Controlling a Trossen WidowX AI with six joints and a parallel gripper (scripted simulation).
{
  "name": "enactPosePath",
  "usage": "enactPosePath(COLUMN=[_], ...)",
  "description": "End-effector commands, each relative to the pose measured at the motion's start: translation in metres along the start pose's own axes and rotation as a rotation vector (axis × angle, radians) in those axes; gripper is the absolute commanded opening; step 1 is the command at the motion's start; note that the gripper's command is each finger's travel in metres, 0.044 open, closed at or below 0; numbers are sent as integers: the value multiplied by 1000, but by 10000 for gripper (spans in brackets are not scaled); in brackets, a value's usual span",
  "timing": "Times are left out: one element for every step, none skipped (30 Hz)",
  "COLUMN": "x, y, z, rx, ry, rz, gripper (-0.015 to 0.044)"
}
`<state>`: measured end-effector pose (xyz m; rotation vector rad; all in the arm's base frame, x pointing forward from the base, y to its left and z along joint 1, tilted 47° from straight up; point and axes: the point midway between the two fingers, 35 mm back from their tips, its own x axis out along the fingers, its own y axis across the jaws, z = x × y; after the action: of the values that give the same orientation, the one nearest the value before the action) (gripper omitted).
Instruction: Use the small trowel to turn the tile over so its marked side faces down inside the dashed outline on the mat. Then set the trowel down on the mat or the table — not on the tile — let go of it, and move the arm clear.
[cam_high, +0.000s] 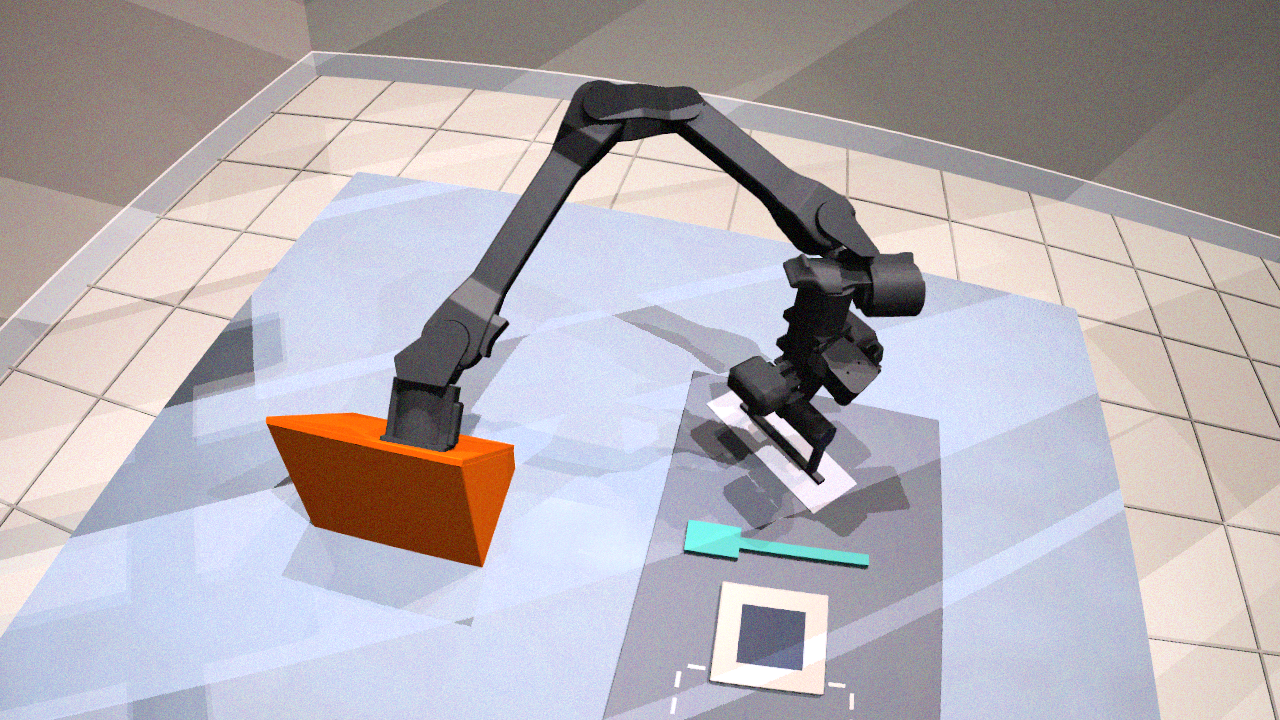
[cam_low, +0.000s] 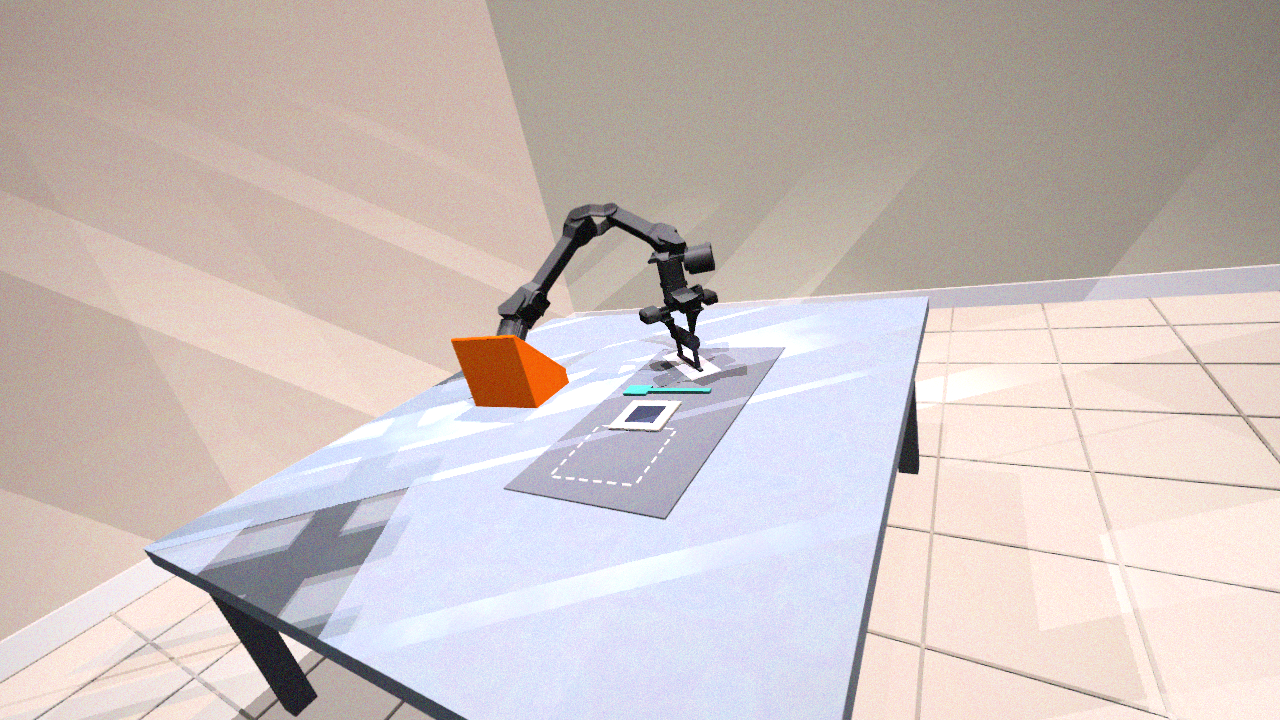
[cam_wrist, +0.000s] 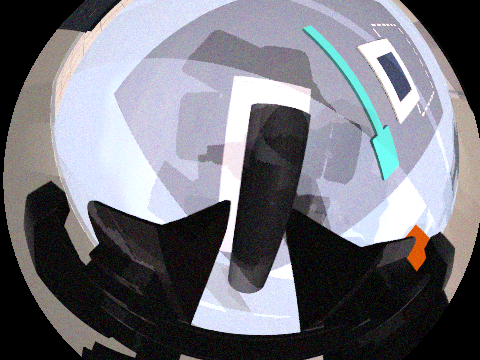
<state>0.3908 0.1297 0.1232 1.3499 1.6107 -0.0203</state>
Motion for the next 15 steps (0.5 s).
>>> enactPosePath(x=[2,2,2,2,2,2,2,2,2,2,2,2,2,2,2], y=[-1,-1,-1,-1,-1,-1,-1,-1,-1,-1,-1,-1,-1,-1,-1], z=[0,0,0,0,0,0,0,0,0,0,0,0,0,0,0], rx=[3,3,3,3,3,3,3,3,3,3,3,3,3,3,3], ry=[-2,-2,-2,-2,-2,-2,-2,-2,-2,-2,-2,-2,-2,-2,-2], rz=[-5,-5,-5,-5,-5,-5,-5,-5,-5,-5,-5,-5,-5,-5,-5], gripper=[138,132,130,130,130,130,130,130,130,130,130,130,130,130,130])
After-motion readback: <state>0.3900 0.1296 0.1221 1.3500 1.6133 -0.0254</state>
